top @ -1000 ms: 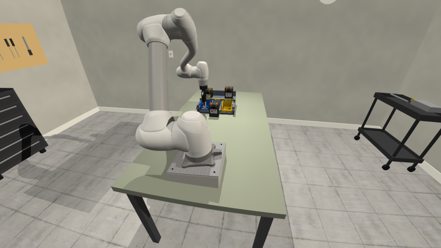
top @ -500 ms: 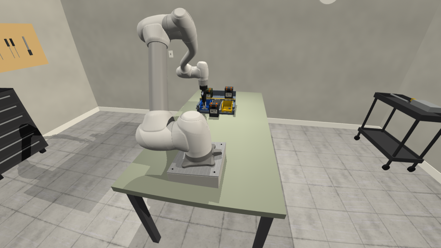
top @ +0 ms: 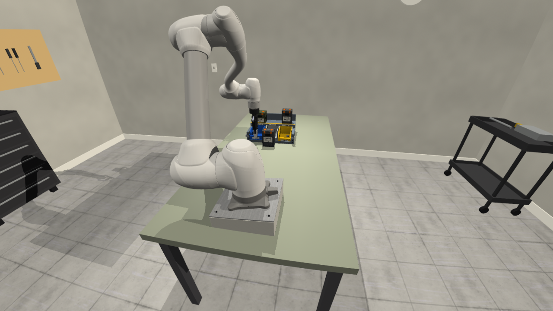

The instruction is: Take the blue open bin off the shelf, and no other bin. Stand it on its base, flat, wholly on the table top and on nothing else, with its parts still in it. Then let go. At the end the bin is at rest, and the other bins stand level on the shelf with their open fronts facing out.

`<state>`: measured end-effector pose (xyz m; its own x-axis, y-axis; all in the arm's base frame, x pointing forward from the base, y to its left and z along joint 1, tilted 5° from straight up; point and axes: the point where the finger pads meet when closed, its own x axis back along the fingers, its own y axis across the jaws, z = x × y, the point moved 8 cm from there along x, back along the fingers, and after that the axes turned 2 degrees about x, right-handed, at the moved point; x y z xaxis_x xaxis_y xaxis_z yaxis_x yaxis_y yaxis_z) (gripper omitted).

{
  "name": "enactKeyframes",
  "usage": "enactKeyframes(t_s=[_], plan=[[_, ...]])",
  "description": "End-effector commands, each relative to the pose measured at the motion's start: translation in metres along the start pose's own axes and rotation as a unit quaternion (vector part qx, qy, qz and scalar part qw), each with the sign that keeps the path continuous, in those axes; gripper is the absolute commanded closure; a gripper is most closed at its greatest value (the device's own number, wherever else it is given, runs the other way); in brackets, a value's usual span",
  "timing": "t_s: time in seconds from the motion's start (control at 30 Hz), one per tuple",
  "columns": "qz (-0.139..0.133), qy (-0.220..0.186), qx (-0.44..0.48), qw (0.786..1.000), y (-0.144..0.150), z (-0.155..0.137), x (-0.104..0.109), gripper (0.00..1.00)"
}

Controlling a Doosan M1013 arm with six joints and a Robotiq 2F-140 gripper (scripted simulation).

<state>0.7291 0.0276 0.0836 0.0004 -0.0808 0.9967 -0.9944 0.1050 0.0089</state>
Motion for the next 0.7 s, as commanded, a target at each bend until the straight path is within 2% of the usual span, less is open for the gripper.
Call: enactKeyframes(t_s=[0.0,0.17,0.57,0.67], plan=[[0.000,0.000,0.000,1.000,0.000,0.000,0.001,1.00],[0.000,0.000,0.000,1.000,0.030,-0.001,0.000,1.00],[0.000,0.000,0.000,1.000,0.030,-0.001,0.000,1.00],[0.000,0.000,0.000,1.000,0.048,-0.002,0.000,1.00]])
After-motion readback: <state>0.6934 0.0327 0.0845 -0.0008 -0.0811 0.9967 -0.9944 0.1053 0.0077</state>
